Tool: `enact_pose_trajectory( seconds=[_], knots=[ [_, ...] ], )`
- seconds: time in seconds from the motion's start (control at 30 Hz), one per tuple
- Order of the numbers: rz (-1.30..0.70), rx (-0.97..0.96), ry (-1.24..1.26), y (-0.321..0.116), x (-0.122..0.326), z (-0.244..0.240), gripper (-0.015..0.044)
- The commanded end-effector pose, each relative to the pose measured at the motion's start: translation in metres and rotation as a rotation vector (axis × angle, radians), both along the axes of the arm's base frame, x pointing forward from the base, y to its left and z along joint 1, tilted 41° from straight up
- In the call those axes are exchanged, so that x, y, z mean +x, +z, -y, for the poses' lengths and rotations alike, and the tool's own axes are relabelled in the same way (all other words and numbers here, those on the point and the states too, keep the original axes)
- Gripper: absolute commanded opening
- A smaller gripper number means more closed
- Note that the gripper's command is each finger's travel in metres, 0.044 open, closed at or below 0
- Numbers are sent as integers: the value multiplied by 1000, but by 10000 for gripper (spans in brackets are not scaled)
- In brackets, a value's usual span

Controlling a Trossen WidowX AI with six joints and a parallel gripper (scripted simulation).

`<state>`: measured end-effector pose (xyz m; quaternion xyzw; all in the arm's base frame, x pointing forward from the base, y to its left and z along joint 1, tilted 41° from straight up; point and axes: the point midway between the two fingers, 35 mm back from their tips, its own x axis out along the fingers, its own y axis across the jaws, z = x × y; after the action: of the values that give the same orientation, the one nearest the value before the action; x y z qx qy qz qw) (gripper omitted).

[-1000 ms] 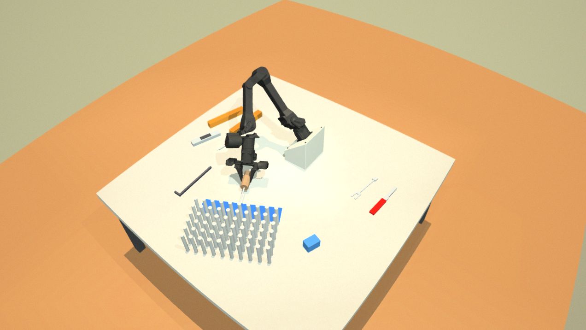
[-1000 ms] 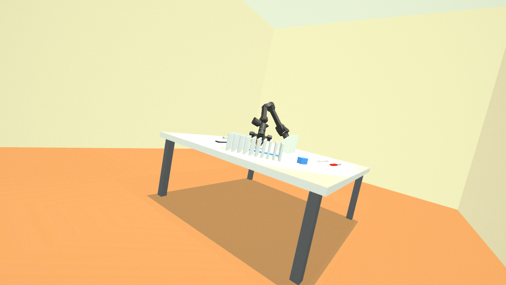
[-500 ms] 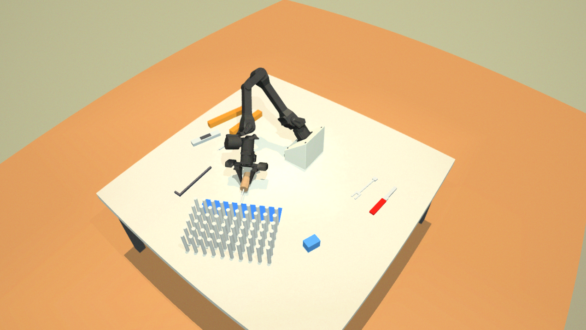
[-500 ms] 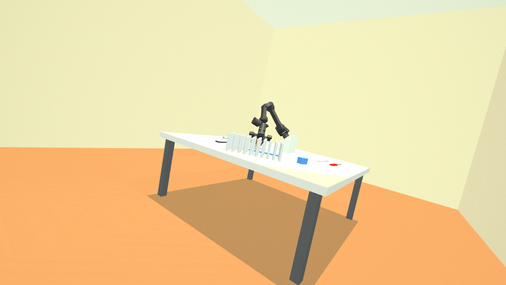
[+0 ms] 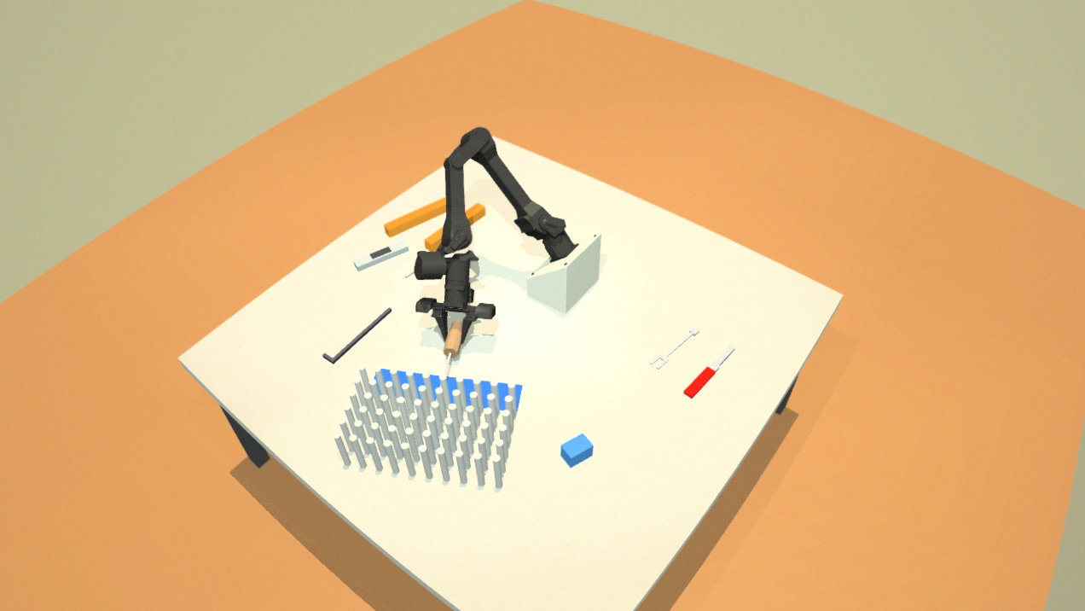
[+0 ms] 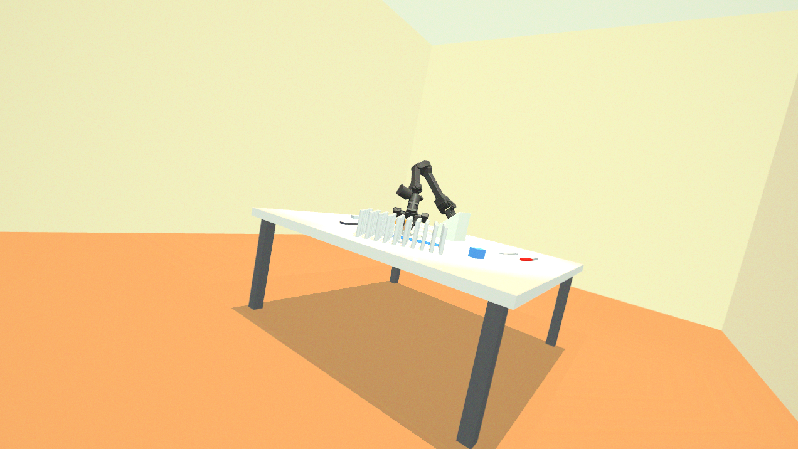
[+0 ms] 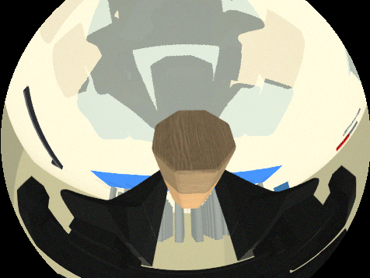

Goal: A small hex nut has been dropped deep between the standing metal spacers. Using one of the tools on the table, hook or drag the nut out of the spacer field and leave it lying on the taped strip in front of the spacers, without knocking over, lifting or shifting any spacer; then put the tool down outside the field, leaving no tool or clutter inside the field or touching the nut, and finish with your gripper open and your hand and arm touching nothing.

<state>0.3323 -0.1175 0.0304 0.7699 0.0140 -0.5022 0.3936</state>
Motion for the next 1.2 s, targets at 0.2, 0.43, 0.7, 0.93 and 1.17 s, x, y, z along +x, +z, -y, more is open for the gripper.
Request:
enact_pose_trajectory(
  seconds=[0.2, 0.43, 0.7, 0.93, 1.17],
  knots=[
    [6, 1, -1, -1, 9, -2, 0],
    [7, 1, -1, -2, 13, -3, 0],
    [7, 1, -1, -3, 18, -5, 0],
    [7, 1, 0, -5, 22, -6, 0],
    [8, 2, 0, -6, 26, -8, 0]
  ],
)
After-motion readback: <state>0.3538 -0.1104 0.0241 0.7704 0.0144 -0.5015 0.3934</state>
